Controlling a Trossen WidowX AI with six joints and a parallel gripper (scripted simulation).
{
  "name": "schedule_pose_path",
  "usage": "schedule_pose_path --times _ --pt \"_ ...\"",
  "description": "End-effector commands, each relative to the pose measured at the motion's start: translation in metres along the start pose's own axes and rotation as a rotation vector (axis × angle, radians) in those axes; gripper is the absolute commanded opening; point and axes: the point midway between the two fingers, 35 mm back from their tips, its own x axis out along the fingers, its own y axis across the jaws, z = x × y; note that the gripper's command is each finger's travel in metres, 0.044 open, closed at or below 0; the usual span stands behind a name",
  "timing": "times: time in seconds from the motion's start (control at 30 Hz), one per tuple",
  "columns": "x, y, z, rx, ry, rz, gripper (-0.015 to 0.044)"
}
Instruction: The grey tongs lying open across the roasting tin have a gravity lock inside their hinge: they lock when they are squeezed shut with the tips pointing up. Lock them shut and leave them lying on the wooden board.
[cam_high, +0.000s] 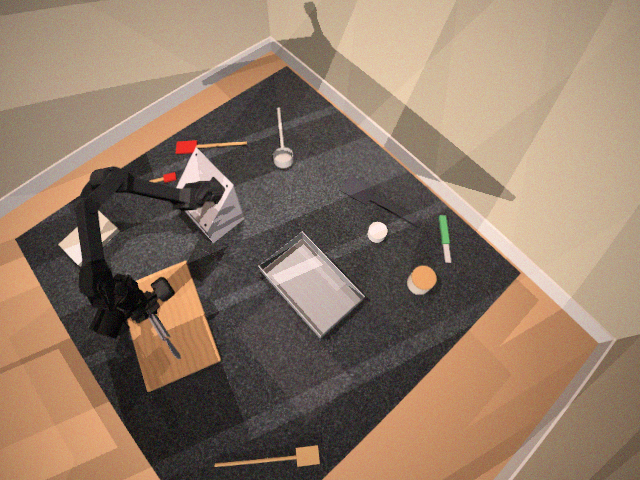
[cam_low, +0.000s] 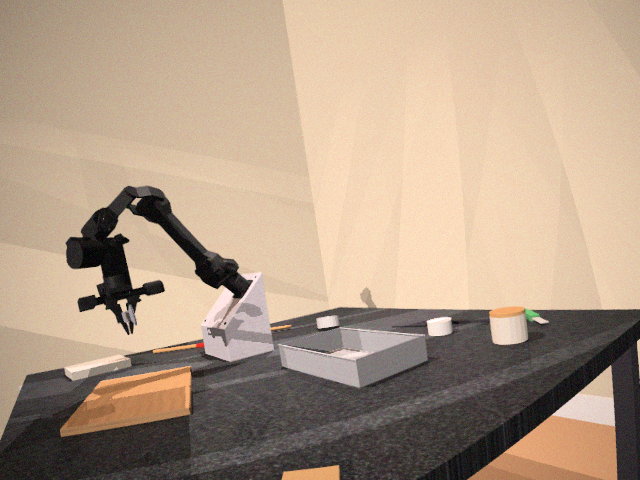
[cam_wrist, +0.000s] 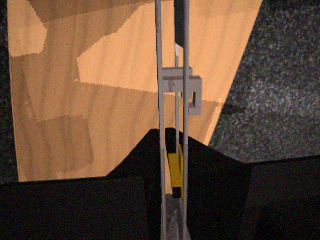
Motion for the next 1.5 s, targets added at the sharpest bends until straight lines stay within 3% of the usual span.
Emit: schedule_pose_path --times 0.0,0.67,1.47 --pt "0.008 -0.004 0.000 0.002 0.086 -0.049 -0.0150" --pt "0.024 -0.005 0.001 0.023 0.564 -0.142 -0.0150" --pt "-0.012 0.003 0.032 -0.075 1.121 0.047 -0.0150"
